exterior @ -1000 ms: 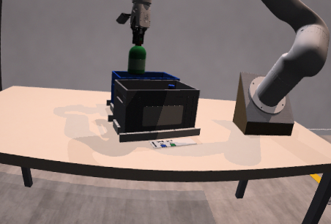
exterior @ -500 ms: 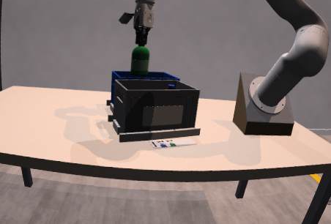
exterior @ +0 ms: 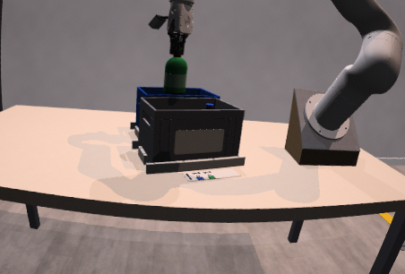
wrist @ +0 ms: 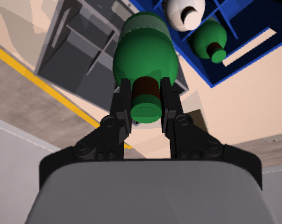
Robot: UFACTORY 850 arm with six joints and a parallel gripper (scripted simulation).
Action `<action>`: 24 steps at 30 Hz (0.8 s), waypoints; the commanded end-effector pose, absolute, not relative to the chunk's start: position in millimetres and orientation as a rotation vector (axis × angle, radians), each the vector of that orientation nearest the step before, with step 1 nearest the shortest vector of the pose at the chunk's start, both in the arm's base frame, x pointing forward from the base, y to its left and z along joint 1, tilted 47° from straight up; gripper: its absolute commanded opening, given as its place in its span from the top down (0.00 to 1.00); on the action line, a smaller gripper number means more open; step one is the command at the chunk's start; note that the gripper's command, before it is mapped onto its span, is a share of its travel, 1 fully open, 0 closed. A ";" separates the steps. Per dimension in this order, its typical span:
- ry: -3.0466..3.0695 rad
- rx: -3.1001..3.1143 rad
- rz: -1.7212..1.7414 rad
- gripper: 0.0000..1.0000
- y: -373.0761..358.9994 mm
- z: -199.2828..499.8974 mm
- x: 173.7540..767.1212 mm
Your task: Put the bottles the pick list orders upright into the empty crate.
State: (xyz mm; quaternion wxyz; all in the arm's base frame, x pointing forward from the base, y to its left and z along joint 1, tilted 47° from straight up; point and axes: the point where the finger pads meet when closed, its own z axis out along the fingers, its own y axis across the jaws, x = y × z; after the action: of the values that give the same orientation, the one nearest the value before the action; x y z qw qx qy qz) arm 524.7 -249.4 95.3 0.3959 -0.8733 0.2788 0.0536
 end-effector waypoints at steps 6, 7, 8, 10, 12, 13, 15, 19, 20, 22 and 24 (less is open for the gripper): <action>0.707 -2.214 0.133 1.00 -241.0 104.8 518.5; 0.707 -2.214 0.133 1.00 -239.7 106.0 517.6; 0.707 -2.214 0.133 1.00 -238.4 107.2 516.7; 0.707 -2.214 0.133 1.00 -235.7 109.6 514.9; 0.707 -2.214 0.133 1.00 -233.1 112.0 513.1; 0.707 -2.214 0.133 1.00 -231.8 113.2 512.1; 0.707 -2.214 0.133 1.00 -229.2 115.6 510.3; 0.707 -2.214 0.133 1.00 -224.0 120.5 506.7; 0.707 -2.214 0.133 1.00 -224.0 120.5 506.7; 0.707 -2.214 0.133 1.00 -222.7 121.7 505.8; 0.707 -2.214 0.133 1.00 -220.1 124.1 503.9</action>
State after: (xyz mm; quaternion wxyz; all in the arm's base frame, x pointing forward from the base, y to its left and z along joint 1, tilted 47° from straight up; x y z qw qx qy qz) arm 505.9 -222.6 120.1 0.3958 -0.8733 0.2790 0.0535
